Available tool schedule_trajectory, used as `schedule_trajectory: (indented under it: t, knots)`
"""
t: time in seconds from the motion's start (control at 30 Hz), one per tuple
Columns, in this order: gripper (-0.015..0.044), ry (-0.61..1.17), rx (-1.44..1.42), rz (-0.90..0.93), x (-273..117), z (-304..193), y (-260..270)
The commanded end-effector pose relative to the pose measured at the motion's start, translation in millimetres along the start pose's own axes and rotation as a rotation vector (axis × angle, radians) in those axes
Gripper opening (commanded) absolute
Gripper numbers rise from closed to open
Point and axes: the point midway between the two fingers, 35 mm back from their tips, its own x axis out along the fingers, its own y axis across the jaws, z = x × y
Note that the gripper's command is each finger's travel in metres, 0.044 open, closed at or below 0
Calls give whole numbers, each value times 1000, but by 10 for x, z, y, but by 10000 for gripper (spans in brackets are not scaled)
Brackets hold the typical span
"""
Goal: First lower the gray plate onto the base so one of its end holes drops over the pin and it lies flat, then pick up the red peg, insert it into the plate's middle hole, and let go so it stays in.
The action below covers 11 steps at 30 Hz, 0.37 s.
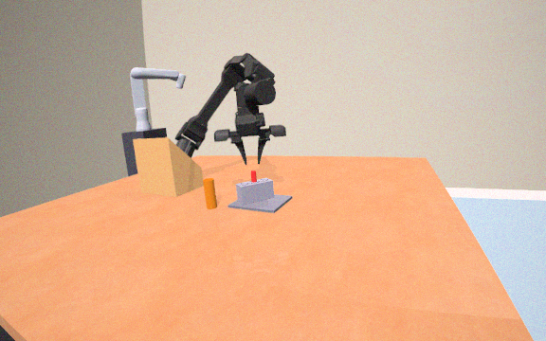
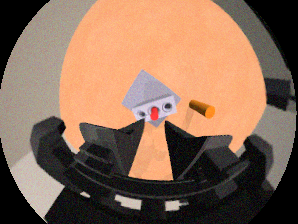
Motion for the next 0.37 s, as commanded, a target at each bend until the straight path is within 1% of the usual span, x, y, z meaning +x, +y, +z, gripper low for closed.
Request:
schedule_trajectory:
  t: [0.0,0.33]
  knots:
    - [150,-2,-5,-2,-33,0,0]
    - [150,-3,-5,-2,-93,-8,2]
